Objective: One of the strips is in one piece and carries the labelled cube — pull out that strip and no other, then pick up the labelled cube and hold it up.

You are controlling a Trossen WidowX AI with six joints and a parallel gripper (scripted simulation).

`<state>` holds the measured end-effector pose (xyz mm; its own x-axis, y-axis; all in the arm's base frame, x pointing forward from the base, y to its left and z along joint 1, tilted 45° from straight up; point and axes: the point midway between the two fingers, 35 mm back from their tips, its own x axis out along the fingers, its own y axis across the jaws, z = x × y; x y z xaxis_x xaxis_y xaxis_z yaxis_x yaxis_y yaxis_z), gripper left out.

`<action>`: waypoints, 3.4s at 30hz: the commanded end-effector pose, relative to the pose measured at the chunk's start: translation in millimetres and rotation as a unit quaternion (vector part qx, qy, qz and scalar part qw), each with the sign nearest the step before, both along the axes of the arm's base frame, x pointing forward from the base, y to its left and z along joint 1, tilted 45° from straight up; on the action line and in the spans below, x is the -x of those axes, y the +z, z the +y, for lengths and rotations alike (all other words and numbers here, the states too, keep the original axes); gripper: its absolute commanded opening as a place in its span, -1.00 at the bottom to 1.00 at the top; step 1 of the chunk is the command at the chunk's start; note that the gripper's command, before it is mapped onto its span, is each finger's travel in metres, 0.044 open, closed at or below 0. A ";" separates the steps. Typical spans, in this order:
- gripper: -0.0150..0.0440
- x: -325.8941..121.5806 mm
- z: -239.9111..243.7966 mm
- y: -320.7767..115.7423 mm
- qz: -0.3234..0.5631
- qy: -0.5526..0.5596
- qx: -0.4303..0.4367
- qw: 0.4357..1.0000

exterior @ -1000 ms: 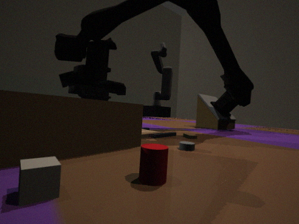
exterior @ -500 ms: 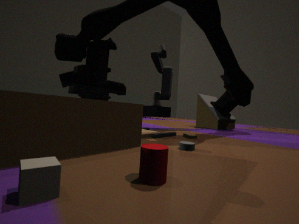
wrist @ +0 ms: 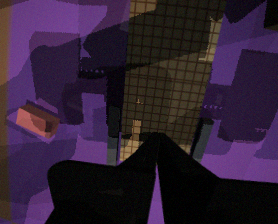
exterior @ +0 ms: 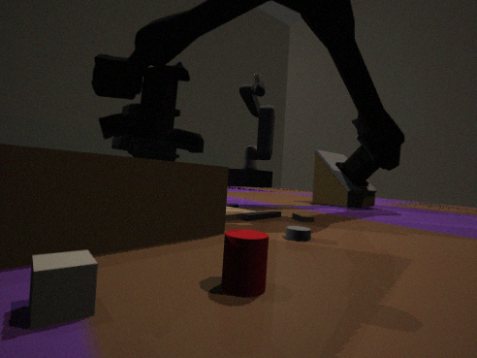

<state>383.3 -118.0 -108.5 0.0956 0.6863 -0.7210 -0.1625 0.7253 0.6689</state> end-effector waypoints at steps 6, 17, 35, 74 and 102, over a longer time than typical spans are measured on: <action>-0.49 18.7 1.9 -5.5 0.009 0.003 -0.001 1.000; -0.49 13.4 -2.6 0.0 0.009 0.003 -0.001 1.000; -0.49 26.0 -0.8 -4.1 0.009 0.003 -0.001 1.000; -0.49 84.7 0.1 -17.2 0.011 0.003 -0.001 1.000; -0.49 126.6 -1.1 -24.8 0.012 0.003 0.000 1.000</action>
<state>270.5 -125.4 -129.8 0.1077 0.6815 -0.7238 -0.1601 0.7305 0.6639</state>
